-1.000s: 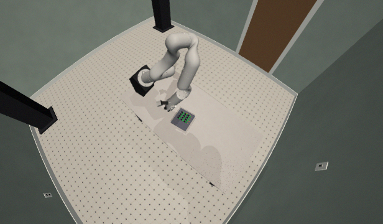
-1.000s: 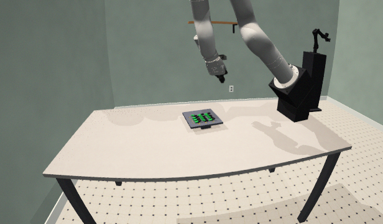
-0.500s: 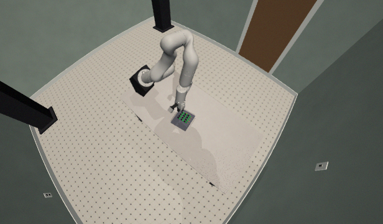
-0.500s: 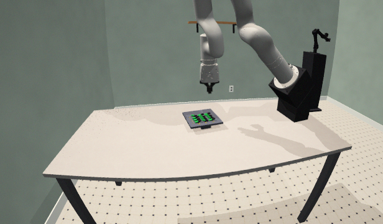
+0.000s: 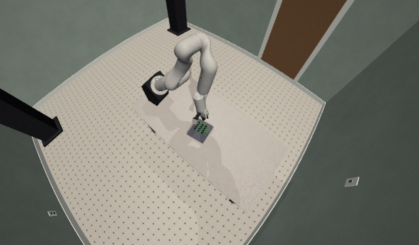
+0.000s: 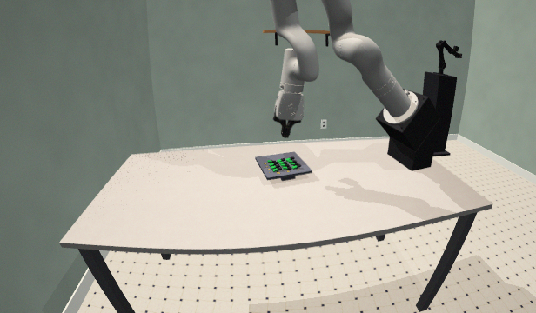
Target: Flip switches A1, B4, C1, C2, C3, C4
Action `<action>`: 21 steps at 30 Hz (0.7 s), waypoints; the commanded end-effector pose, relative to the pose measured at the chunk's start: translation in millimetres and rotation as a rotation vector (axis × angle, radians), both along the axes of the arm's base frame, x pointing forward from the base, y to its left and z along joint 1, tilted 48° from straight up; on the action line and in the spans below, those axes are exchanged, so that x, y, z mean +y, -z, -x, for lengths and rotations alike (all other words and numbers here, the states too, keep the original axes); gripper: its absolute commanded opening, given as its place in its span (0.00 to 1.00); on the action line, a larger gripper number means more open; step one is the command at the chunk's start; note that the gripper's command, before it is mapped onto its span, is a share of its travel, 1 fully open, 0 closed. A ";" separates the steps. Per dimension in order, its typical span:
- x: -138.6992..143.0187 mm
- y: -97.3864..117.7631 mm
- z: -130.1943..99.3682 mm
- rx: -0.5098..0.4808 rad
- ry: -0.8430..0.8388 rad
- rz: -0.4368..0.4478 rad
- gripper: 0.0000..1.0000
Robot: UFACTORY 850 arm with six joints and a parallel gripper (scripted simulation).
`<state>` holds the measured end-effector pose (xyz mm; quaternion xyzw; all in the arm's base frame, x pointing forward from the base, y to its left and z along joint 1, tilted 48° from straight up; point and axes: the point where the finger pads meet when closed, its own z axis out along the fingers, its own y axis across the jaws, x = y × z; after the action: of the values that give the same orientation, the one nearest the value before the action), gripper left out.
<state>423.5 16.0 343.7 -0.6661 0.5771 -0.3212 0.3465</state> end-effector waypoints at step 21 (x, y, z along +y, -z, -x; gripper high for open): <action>9.0 38.6 -60.5 -0.006 -0.004 0.002 0.00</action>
<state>463.8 22.1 316.7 -0.6681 0.5742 -0.3205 0.3481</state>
